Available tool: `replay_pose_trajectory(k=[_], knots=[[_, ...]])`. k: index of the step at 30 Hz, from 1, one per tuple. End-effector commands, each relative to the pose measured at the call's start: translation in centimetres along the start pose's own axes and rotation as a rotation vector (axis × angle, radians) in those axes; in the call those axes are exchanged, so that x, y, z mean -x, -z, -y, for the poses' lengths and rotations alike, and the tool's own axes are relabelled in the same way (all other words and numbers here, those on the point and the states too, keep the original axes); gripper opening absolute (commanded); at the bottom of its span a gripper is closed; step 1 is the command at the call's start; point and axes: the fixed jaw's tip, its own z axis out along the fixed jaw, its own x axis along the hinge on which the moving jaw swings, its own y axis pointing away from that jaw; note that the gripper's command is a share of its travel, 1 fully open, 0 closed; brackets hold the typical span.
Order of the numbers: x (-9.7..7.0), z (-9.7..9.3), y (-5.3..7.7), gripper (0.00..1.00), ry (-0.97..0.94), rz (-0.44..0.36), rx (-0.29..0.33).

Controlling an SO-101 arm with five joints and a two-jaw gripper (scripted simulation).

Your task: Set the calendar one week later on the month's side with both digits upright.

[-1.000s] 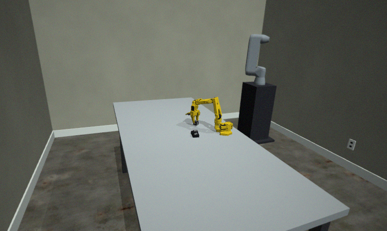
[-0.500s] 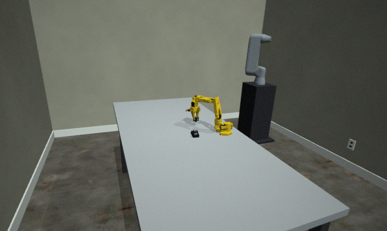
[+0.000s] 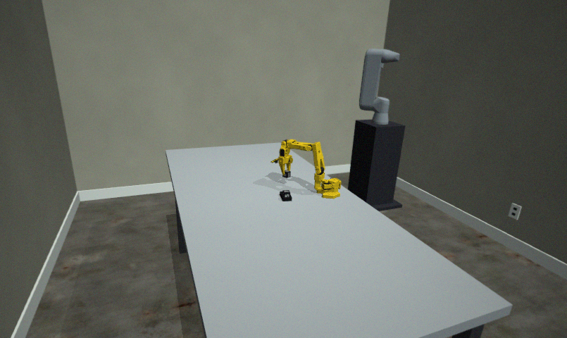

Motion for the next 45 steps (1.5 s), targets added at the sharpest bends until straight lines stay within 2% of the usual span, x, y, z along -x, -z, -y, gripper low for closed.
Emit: replay_pose_trajectory(k=[1, 5, 10, 15, 20, 22, 28, 33, 37, 39, 45], knots=[[0.3, -1.2, 1.4, 0.00, 0.054, 0.070, 0.017], [0.0, -1.9, 1.4, 0.00, 0.093, 0.070, 0.018], [-1.2, -4.5, 1.4, 0.00, 0.227, 0.070, 0.020], [-3.4, -7.6, 1.3, 0.00, 0.413, 0.069, 0.023], [-6.6, -10.8, 1.1, 0.00, 0.639, 0.067, 0.026], [-6.6, -10.8, 1.1, 0.00, 0.639, 0.067, 0.026], [-11.8, -14.0, 0.9, 0.00, 0.945, 0.064, 0.031], [-16.8, -15.4, 0.7, 0.00, 1.207, 0.061, 0.035], [-20.7, -15.6, 0.6, 0.00, 1.408, 0.059, 0.038], [-20.7, -15.6, 0.6, 0.00, 1.408, 0.059, 0.038], [-25.7, -14.9, 0.3, 0.00, 1.676, 0.054, 0.042]])
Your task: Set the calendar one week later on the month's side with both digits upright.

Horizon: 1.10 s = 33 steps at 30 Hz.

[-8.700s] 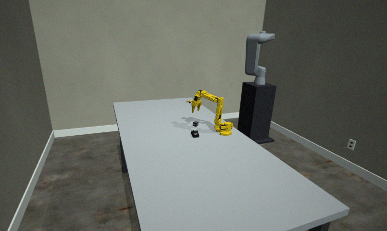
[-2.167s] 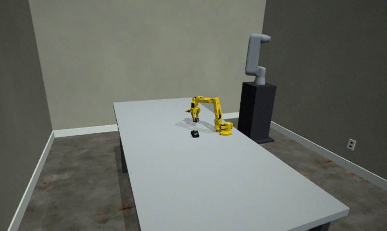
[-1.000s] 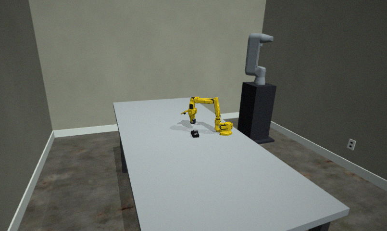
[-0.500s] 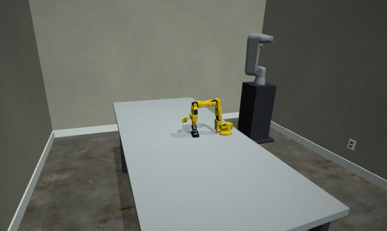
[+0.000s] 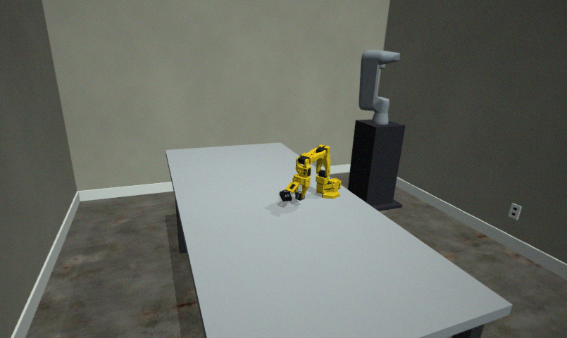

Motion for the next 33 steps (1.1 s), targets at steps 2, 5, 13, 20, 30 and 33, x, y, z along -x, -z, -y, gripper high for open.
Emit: replay_pose_trajectory(k=[2, 5, 13, 20, 30, 33], knots=[[-0.2, -4.0, 0.9, 0.00, 0.207, 0.067, 0.010], [-1.0, -5.7, 0.8, 0.00, 0.306, 0.066, 0.012], [-2.3, -8.0, 0.7, 0.00, 0.449, 0.066, 0.015], [-3.1, -9.1, 0.7, 0.00, 0.522, 0.066, 0.016], [-3.7, -9.2, 0.6, 0.00, 0.557, 0.063, 0.015], [-3.7, -9.2, 0.6, 0.00, 0.557, 0.063, 0.015]])
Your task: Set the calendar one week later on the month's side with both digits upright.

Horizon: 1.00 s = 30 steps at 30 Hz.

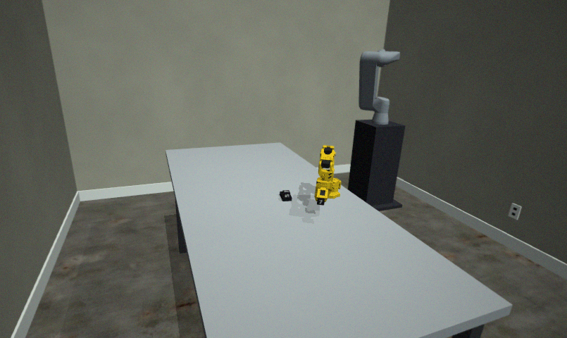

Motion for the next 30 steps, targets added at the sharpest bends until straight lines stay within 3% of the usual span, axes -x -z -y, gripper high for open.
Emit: replay_pose_trajectory(k=[1, 30], knots=[[0.50, -0.18, 0.87, 0.00, 0.015, 0.065, 0.003], [0.53, -0.18, 0.27, 0.00, 0.015, 0.065, 0.003]])
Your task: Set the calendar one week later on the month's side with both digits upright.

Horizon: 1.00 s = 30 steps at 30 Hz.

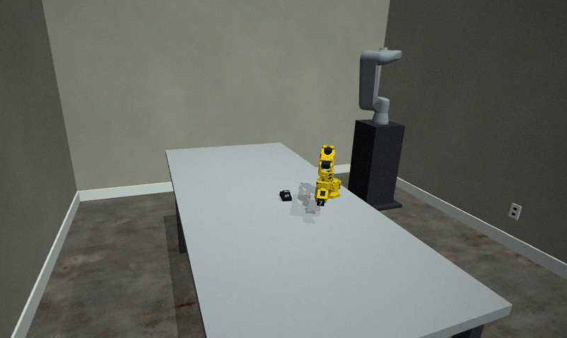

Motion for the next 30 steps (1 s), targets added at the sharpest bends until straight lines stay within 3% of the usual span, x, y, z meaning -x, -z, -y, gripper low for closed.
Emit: replay_pose_trajectory(k=[1, 30], knots=[[0.5, -0.1, 0.6, 0.00, 0.012, 0.051, 0.002], [0.5, -0.1, -0.6, 0.00, 0.012, 0.051, 0.002]])
